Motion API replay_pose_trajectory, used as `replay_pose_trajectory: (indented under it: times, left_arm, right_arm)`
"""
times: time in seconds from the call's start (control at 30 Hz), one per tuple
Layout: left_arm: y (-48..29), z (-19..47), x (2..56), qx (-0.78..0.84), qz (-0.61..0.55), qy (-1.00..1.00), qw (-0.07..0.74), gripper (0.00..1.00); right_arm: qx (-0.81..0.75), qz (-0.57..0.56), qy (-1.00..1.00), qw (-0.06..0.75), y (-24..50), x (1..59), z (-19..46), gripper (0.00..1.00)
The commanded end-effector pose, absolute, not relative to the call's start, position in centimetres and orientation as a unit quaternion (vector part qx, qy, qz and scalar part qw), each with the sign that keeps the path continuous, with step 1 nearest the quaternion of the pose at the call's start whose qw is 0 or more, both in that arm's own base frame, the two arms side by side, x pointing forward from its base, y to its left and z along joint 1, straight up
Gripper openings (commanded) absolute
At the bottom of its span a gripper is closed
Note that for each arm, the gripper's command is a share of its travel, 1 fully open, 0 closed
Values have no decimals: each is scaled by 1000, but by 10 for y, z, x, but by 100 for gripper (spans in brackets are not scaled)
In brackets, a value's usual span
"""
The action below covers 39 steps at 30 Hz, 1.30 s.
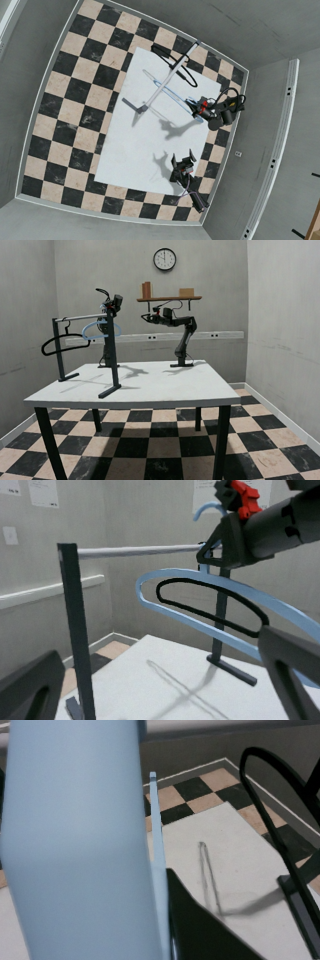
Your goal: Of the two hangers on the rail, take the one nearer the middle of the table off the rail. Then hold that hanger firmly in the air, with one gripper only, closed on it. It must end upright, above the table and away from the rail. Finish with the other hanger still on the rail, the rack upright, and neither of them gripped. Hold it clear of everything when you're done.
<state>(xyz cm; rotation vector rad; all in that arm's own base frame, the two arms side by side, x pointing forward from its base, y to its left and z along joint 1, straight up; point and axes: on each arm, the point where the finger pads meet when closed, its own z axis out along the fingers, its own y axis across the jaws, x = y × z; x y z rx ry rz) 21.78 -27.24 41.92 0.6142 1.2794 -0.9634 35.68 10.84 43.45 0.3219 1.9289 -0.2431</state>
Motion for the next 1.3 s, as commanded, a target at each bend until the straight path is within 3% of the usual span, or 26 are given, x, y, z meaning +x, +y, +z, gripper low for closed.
replay_pose_trajectory:
  times: [0.0, 1.27]
  left_arm:
    - [-265, 440, 211, 269, -430, 547, 666, 100]
    - [-269, 432, 212, 273, -429, 554, 659, 100]
  right_arm:
    - [150, -98, 805, 565, 104, 354, 446, 0]
    - [150, -98, 805, 565, 104, 354, 446, 0]
